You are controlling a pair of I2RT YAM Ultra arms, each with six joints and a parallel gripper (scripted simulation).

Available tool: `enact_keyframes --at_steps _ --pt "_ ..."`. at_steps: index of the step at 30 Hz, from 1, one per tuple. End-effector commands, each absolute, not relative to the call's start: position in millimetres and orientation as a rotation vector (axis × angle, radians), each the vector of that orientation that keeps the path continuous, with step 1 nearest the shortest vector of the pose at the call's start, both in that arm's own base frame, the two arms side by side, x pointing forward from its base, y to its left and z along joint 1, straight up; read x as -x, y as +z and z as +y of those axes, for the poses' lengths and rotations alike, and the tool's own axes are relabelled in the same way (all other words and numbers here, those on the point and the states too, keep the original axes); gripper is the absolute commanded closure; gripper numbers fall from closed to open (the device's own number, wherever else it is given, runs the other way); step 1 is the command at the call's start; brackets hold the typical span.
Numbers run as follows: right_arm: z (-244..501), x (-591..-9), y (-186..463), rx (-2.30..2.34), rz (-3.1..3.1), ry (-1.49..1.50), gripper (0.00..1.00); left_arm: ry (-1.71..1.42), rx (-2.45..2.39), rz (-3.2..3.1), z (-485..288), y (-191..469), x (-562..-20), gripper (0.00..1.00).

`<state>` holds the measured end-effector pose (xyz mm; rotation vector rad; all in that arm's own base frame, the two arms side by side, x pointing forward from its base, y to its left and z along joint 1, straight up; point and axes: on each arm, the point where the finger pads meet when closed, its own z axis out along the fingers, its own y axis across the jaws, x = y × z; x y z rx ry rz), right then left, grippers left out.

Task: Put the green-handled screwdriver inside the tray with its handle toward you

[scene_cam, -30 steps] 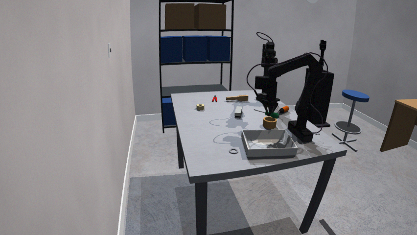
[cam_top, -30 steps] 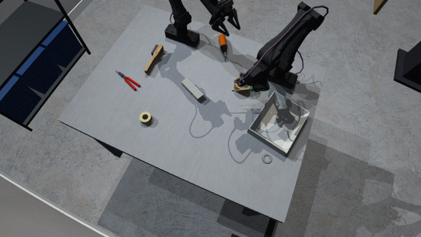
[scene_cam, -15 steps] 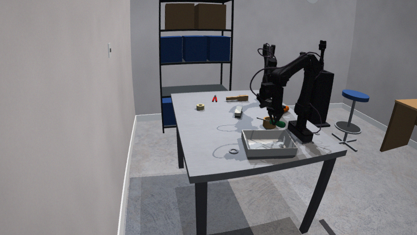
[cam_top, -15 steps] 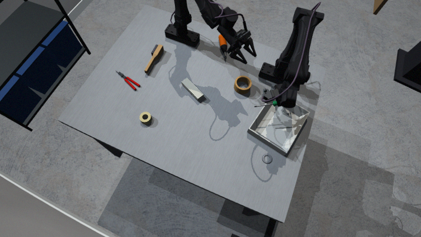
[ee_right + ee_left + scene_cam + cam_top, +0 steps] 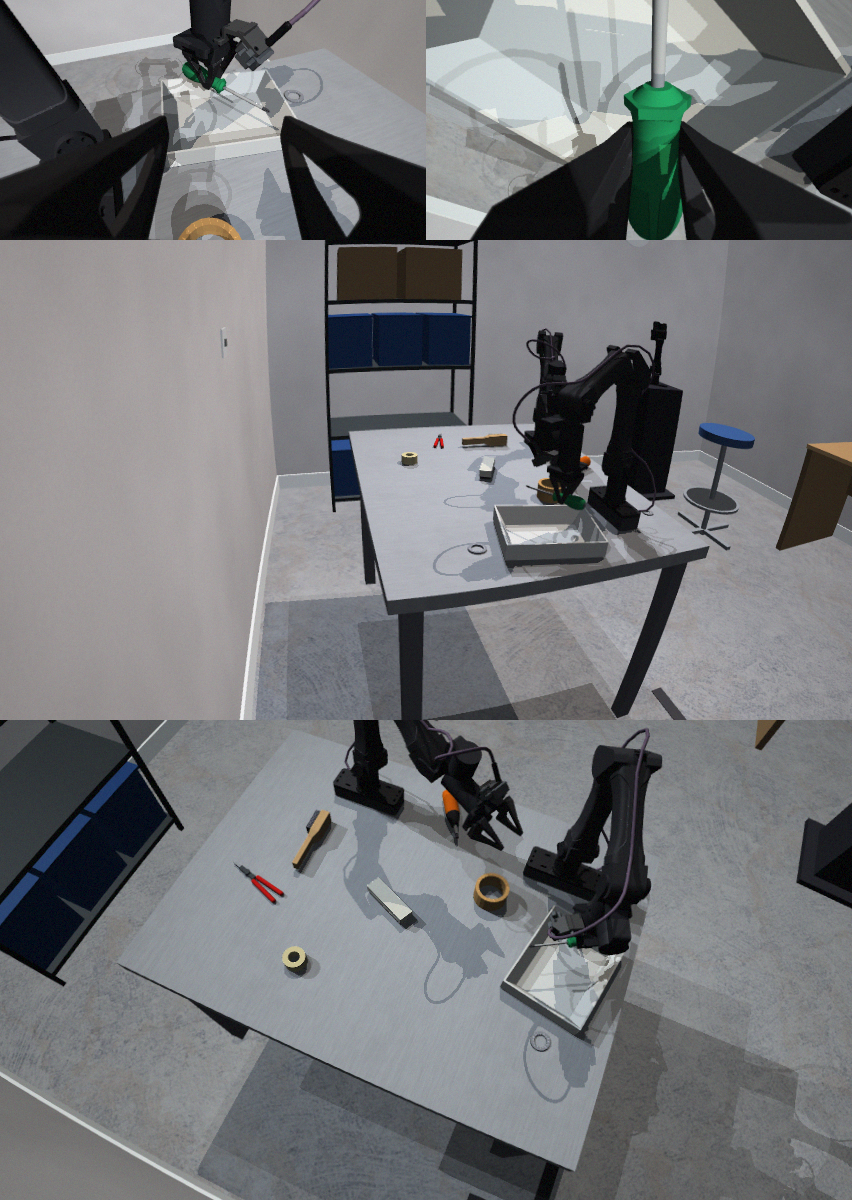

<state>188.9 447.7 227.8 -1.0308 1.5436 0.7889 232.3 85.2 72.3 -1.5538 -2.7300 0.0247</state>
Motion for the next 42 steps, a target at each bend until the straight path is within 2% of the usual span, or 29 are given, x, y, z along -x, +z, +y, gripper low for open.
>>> enact_keyframes --at_steps 1,8,21,26,28,35,42 --pt "448.8 -187.1 243.3 1.002 1.511 0.808 0.35 -0.015 1.587 -2.762 89.7 72.0 -246.0 0.83" --pt "448.5 -187.0 241.6 1.007 1.517 0.805 0.35 0.06 1.576 -2.723 84.0 59.6 -230.9 0.83" --pt "447.7 -188.5 240.1 1.011 1.521 0.802 0.35 0.004 1.508 -2.811 86.4 84.2 -242.1 0.83" --pt "447.7 -188.5 240.1 1.011 1.521 0.802 0.35 0.012 1.154 -2.979 85.6 81.4 -240.2 0.83" --pt "447.7 -188.5 240.1 1.011 1.521 0.802 0.35 0.012 1.154 -2.979 85.6 81.4 -240.2 0.83" --pt "447.7 -188.5 240.1 1.011 1.521 0.802 0.35 -0.022 0.523 -3.164 87.4 78.6 -239.1 0.83" --pt "447.7 -188.5 240.1 1.011 1.521 0.802 0.35 -0.026 0.295 -3.201 85.4 78.6 -238.6 0.83"
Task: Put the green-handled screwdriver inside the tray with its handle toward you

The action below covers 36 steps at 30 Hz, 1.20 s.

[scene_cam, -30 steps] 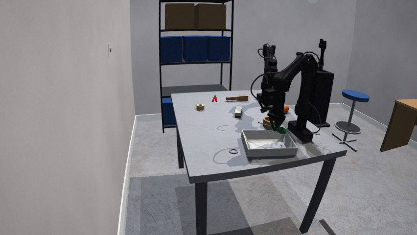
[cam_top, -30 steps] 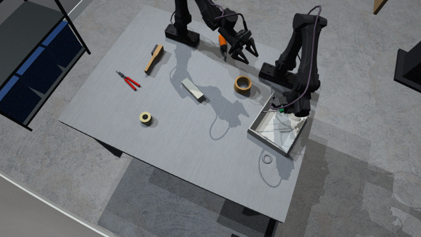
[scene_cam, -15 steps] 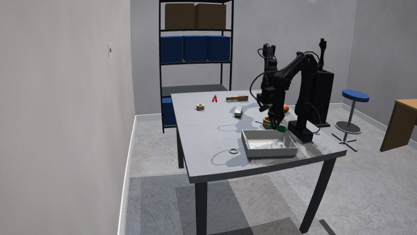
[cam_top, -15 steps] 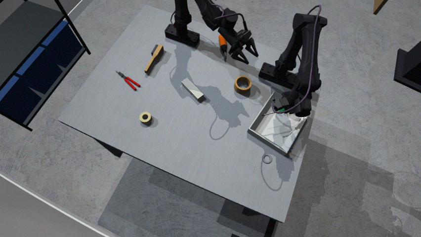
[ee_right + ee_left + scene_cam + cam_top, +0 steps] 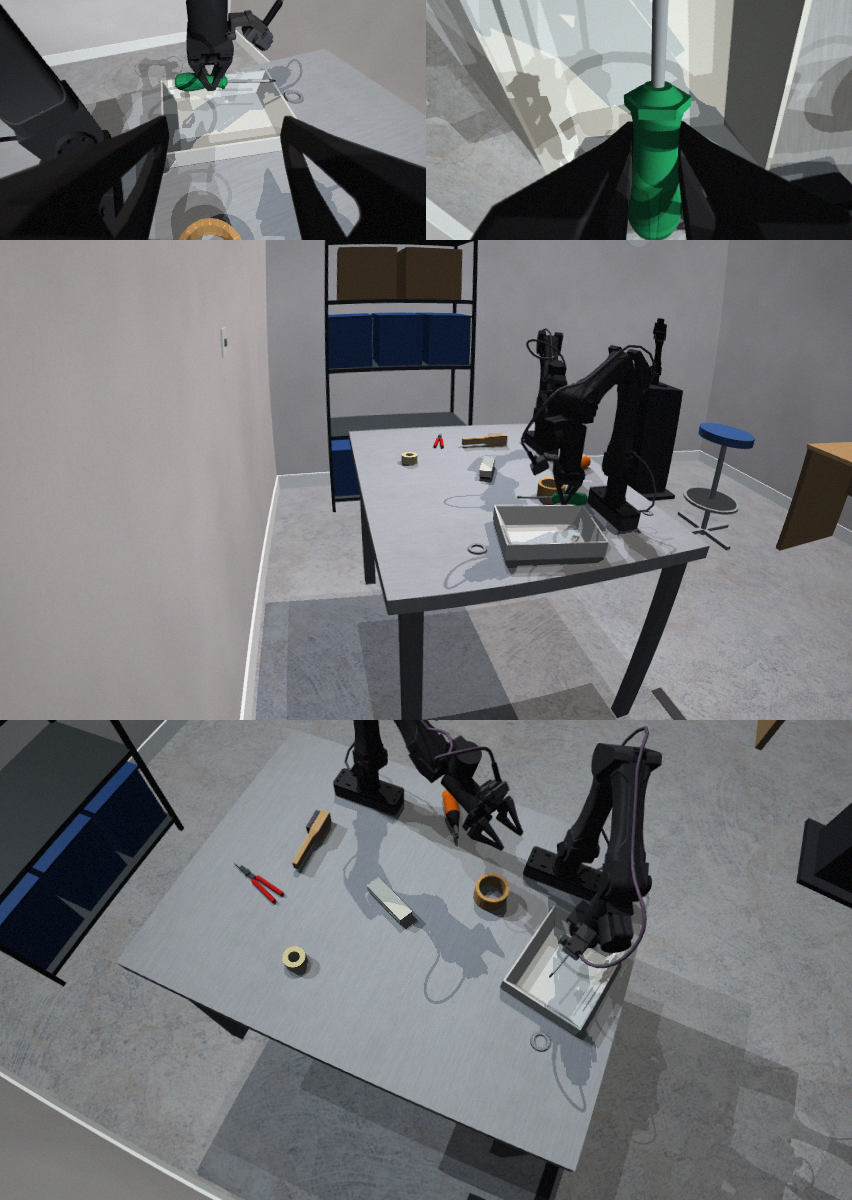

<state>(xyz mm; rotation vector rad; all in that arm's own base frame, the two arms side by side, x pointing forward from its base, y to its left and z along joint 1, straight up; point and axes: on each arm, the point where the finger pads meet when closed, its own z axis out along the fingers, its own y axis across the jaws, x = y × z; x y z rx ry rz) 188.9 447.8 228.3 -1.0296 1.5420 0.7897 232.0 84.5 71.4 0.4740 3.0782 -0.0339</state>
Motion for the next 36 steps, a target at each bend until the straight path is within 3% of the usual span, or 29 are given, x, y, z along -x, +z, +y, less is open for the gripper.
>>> enact_keyframes --at_steps 1,25,36 --pt "447.7 -188.5 240.1 1.011 1.521 0.802 0.35 0.025 -0.28 3.055 85.3 78.6 -238.5 0.83" --pt "447.7 -188.5 240.1 1.011 1.521 0.802 0.35 0.011 -0.298 3.06 85.0 65.7 -245.4 0.83" --pt "447.7 -188.5 240.1 1.011 1.521 0.802 0.35 0.002 -0.312 3.066 87.3 14.7 -241.3 0.83"
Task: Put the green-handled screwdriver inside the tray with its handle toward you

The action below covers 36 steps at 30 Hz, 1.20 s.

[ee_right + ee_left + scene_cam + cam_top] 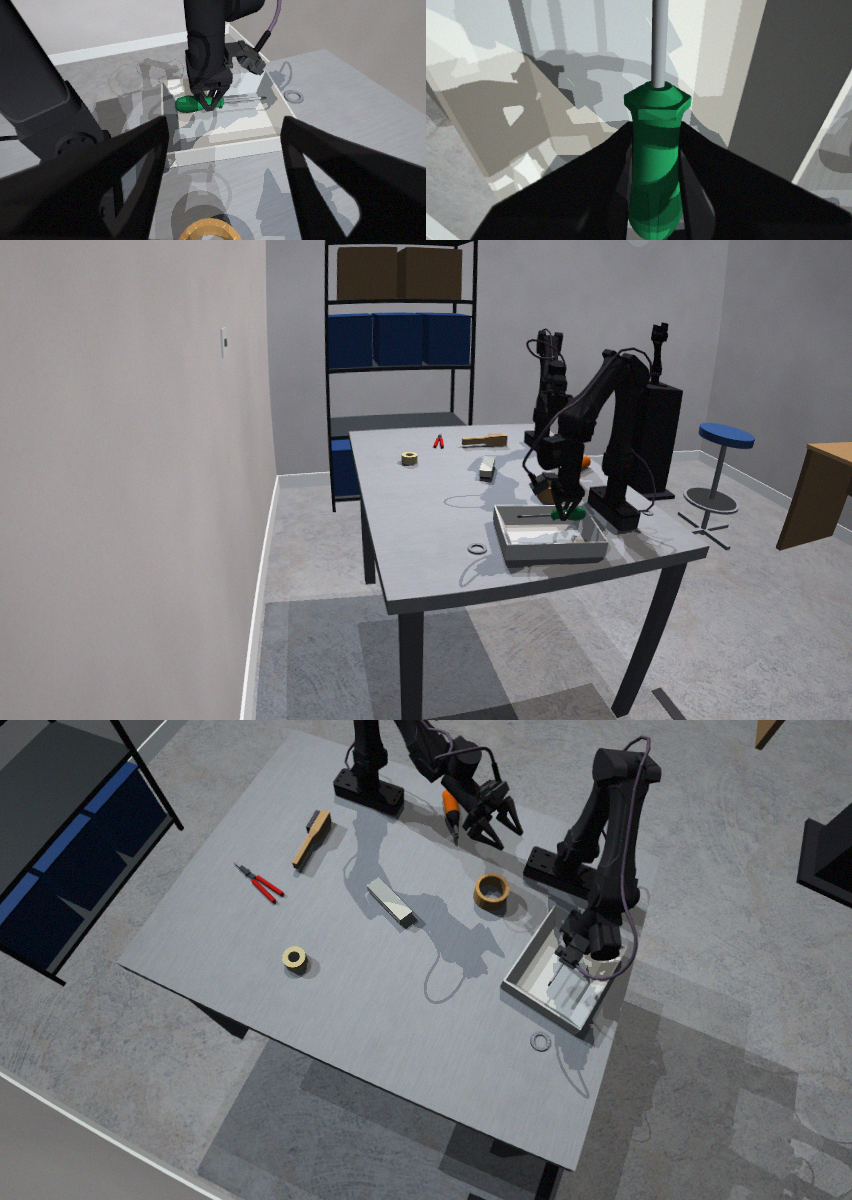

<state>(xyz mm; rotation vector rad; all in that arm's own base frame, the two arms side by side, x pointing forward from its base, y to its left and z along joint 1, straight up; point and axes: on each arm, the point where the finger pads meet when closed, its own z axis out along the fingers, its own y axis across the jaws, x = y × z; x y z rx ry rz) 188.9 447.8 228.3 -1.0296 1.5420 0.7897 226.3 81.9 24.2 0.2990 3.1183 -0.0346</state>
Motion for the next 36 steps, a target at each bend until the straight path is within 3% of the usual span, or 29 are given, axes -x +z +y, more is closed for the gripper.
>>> enact_keyframes --at_steps 1,29,32,36 --pt "447.7 -188.5 240.1 1.011 1.521 0.802 0.35 0.002 -0.312 3.066 87.3 14.7 -241.3 0.83" --pt "447.7 -188.5 240.1 1.011 1.521 0.802 0.35 0.007 -0.299 3.053 91.2 -21.6 -239.5 0.83" --pt "447.7 -188.5 240.1 1.011 1.521 0.802 0.35 0.012 -0.299 3.047 90.1 -19.7 -241.9 0.49" --pt "447.7 -188.5 240.1 1.011 1.521 0.802 0.35 0.023 -0.285 3.035 90.2 -13.1 -245.5 0.48"
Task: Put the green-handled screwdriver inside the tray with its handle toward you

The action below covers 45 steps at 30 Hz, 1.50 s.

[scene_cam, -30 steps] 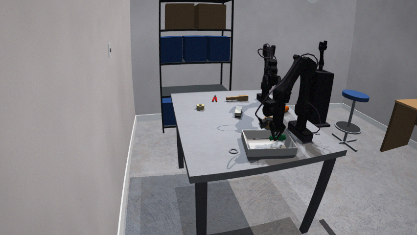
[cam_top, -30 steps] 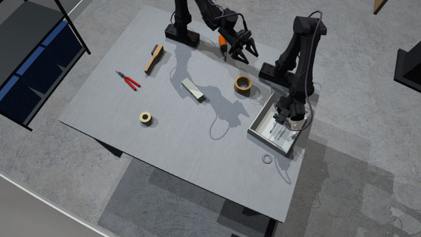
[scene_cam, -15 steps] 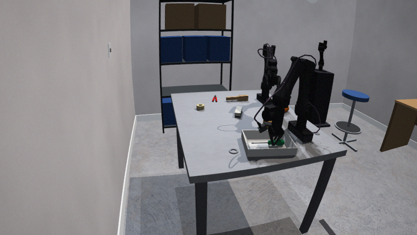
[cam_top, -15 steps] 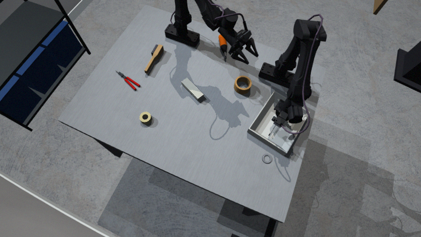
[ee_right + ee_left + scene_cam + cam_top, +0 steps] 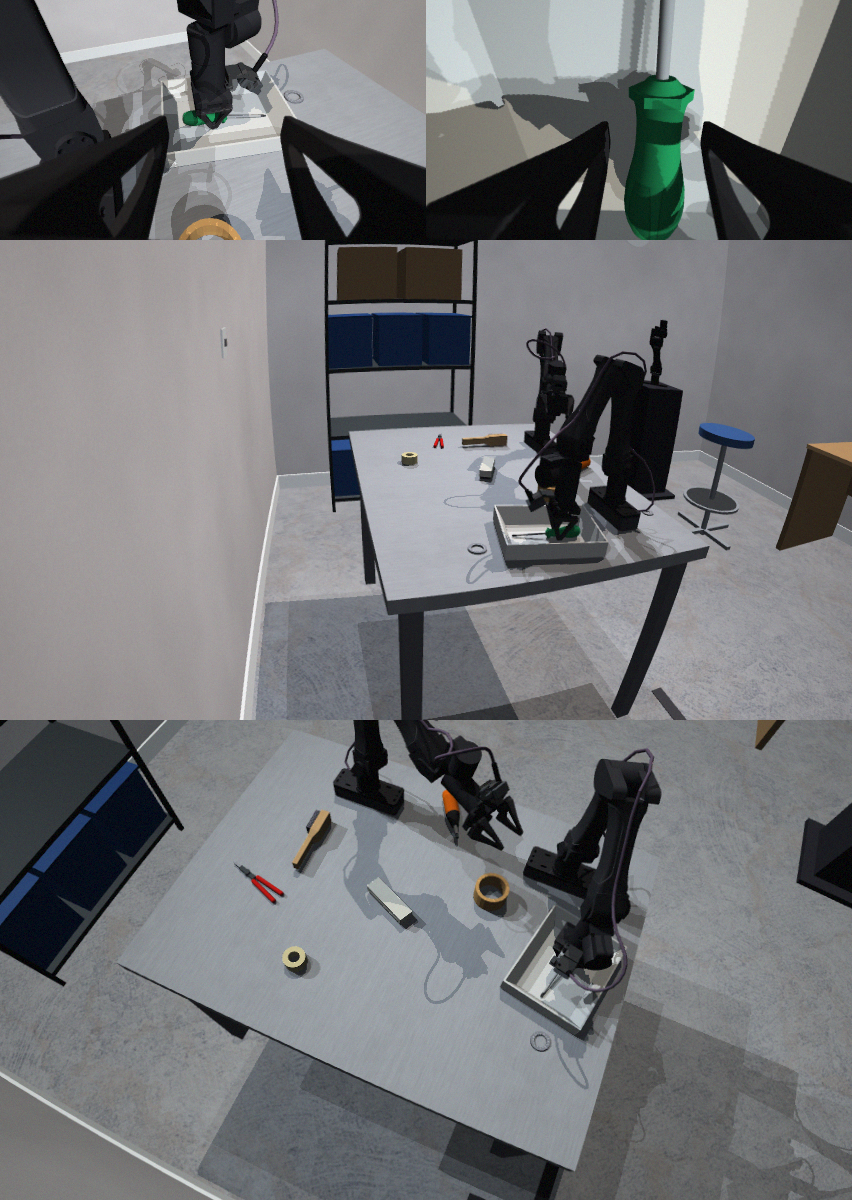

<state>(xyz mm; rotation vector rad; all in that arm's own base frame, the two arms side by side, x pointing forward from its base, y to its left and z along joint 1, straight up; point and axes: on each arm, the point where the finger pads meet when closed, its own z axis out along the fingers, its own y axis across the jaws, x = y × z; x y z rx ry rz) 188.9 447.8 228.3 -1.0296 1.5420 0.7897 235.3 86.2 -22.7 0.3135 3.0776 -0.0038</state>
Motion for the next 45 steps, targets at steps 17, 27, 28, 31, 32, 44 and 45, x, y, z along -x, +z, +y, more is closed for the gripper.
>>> enact_keyframes --at_steps 17,27,28,31,32,44,45 --pt "447.7 -188.5 240.1 1.011 1.521 0.802 0.35 0.023 -0.294 3.017 90.8 13.8 -247.9 0.35" --pt "447.7 -188.5 240.1 1.011 1.521 0.802 0.35 0.007 -0.297 3.058 89.5 65.2 -233.6 0.35" --pt "447.7 -188.5 240.1 1.011 1.521 0.802 0.35 0.013 -0.297 3.051 90.1 63.9 -235.8 0.35" --pt "447.7 -188.5 240.1 1.011 1.521 0.802 0.35 0.009 -0.299 3.057 89.1 61.5 -234.7 0.35" --pt "447.7 -188.5 240.1 1.011 1.521 0.802 0.35 0.009 -0.299 3.057 89.1 61.5 -234.7 0.35" --pt "447.7 -188.5 240.1 1.011 1.521 0.802 0.35 0.002 -0.301 3.066 88.4 58.9 -233.7 0.35" --pt "447.7 -188.5 240.1 1.011 1.521 0.802 0.35 0.002 -0.301 3.066 88.4 58.9 -233.7 0.35"
